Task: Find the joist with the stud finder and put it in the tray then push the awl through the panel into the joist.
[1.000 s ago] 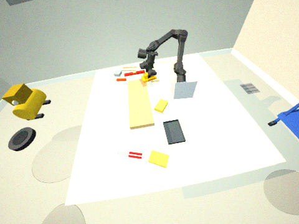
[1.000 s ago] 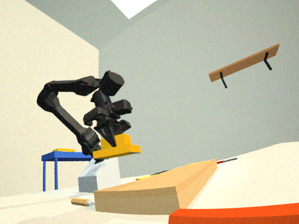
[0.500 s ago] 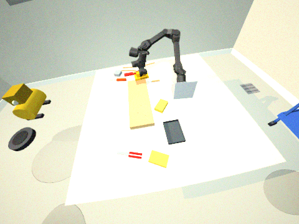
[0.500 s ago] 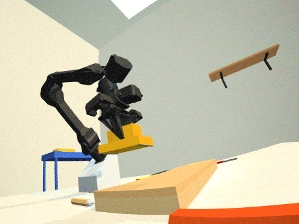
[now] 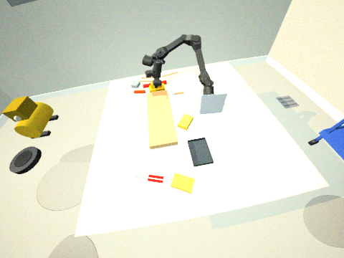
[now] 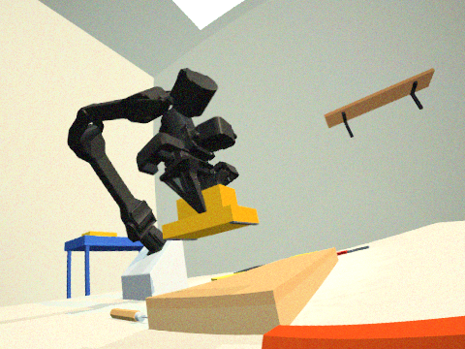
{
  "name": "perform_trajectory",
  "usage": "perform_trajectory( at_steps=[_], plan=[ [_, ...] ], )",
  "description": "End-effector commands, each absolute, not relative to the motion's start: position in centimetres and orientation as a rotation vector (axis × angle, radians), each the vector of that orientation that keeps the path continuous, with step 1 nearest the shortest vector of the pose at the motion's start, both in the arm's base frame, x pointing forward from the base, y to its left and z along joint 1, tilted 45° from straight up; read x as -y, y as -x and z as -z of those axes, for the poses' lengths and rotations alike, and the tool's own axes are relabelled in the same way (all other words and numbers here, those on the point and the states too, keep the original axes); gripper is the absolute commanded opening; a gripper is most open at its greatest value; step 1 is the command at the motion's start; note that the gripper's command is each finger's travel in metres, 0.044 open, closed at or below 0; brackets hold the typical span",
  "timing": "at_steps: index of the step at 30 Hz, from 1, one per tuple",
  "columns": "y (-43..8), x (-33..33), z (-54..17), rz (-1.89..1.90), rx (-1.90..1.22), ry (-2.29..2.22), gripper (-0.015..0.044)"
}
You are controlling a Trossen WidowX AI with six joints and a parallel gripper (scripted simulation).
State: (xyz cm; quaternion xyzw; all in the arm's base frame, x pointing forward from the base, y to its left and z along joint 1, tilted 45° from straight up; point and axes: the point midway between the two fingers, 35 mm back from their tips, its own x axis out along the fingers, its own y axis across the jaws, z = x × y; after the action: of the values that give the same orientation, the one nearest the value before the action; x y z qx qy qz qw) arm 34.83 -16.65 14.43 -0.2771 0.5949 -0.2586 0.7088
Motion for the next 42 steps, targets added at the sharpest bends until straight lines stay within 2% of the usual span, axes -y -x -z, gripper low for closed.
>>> perform_trajectory(
  at_steps=[1,42],
  plan=[
    [-35.0,17.0,-14.1,0.575,-1.319,0.615,0.0],
    [-34.0,22.0,-9.1,0.578,-1.318,0.619,0.0]
  ],
)
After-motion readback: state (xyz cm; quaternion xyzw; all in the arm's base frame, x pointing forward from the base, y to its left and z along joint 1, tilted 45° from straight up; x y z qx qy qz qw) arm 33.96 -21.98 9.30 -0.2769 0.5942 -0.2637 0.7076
